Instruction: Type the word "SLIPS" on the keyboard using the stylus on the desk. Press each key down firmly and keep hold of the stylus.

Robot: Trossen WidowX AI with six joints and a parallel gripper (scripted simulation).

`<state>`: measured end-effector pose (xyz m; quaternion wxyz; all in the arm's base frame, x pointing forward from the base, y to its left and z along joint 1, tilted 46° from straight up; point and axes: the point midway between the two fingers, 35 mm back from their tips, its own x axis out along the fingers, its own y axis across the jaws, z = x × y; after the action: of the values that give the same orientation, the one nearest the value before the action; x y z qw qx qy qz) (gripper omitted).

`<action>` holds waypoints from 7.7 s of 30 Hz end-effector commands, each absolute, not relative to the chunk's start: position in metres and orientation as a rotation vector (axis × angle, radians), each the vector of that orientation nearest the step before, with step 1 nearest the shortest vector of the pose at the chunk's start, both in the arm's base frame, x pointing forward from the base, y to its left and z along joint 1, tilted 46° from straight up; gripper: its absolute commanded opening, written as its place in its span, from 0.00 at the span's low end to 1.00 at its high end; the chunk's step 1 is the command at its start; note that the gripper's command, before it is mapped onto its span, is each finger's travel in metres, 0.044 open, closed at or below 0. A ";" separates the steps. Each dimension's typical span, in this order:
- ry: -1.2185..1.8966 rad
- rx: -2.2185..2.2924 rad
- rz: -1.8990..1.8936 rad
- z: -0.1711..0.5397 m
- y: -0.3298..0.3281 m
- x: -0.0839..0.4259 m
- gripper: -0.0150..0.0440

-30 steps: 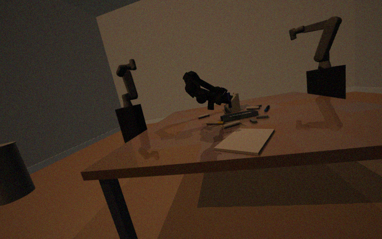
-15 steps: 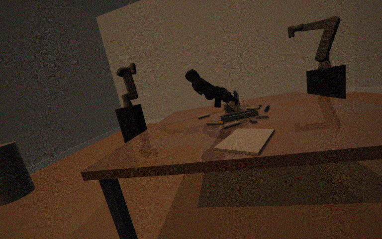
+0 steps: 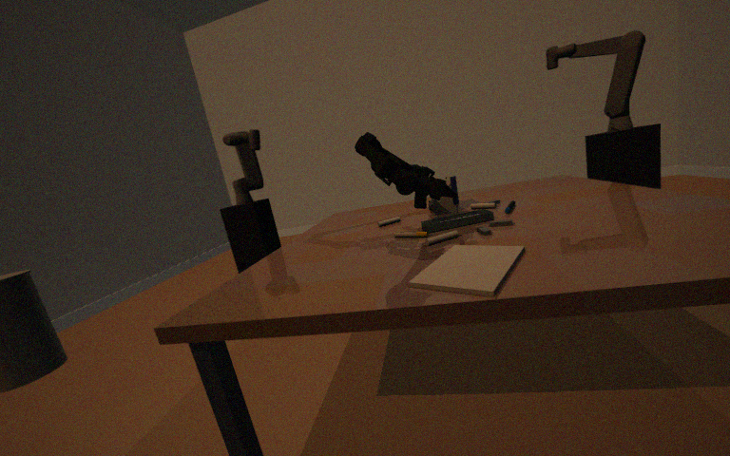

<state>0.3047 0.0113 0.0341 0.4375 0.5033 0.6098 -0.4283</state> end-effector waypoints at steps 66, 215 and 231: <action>1.525 1.243 -1.069 0.020 -0.002 0.304 0.39; 1.928 0.733 -1.103 -0.031 0.045 0.307 0.39; 1.928 0.733 -1.103 -0.033 0.044 0.307 0.39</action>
<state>0.3072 0.0444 -0.0326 0.3900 0.2904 0.7588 -0.4333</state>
